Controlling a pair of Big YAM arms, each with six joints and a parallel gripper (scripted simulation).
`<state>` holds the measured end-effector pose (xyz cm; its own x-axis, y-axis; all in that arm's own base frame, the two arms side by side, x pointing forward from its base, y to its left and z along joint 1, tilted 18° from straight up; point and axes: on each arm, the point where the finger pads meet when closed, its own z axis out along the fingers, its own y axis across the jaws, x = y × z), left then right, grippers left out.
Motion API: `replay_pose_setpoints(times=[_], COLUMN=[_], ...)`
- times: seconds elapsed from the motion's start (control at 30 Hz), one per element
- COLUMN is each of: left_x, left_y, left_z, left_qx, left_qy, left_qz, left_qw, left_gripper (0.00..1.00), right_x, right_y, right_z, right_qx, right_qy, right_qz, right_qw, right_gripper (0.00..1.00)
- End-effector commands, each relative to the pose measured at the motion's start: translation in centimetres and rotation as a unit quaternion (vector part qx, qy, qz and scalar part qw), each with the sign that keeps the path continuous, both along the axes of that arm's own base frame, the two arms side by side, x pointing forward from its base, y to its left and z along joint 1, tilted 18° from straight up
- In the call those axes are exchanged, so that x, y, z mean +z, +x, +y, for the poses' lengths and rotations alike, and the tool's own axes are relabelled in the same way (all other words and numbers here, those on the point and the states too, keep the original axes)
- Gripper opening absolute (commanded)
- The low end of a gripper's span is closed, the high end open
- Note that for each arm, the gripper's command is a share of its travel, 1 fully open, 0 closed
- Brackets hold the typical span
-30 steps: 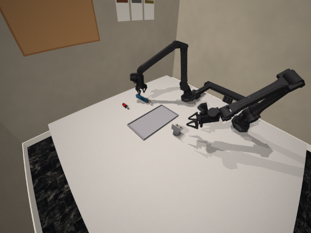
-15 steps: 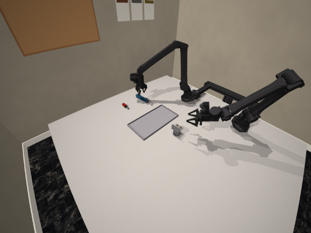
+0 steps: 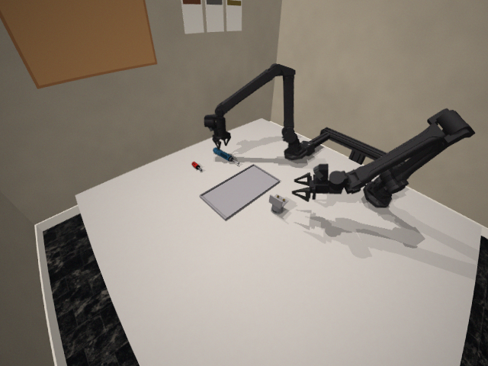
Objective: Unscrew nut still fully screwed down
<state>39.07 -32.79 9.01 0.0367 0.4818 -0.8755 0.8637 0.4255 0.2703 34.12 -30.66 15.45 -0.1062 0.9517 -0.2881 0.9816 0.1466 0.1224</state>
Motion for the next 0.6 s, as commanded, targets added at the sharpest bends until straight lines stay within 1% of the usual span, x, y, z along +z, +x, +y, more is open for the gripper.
replay_pose_setpoints(times=[0.0,0.1,0.13,0.17,0.23,0.27,0.57], left_x=[-1.2,-1.7,-1.3,-0.4,-0.4,-1.9,-4.1], left_y=[0.4,0.2,0.3,0.8,0.8,0.4,0.8], left_z=[0.5,0.3,-0.1,-0.3,-0.3,0.5,1.4], left_qx=[0.003,-0.002,-0.004,-0.002,-0.002,-0.001,0.002], left_qy=[-0.001,0.000,-0.002,-0.007,-0.007,0.001,0.002], left_qz=[0.000,-0.003,-0.006,-0.009,-0.009,-0.005,-0.003], left_qw=[1.000,1.000,1.000,1.000,1.000,1.000,1.000], left_gripper=[0.86,0.86,0.86,0.86,0.86,0.86,0.86], right_x=[3.1,3.1,3.1,3.1,3.1,3.1,3.1], right_y=[1.9,1.9,1.9,1.9,1.9,1.9,1.9], right_z=[-1.2,-1.2,-1.2,-1.2,-1.2,-1.2,-1.2], right_qx=[0.007,0.007,0.007,0.007,0.007,0.007,0.007], right_qy=[-0.027,-0.027,-0.027,-0.027,-0.027,-0.027,-0.027], right_qz=[-0.032,-0.032,-0.032,-0.032,-0.032,-0.032,-0.032], right_qw=[0.999,0.999,0.999,0.999,0.999,0.999,0.999], right_gripper=[0.65,0.65,0.65,0.65,0.65,0.65,0.65])
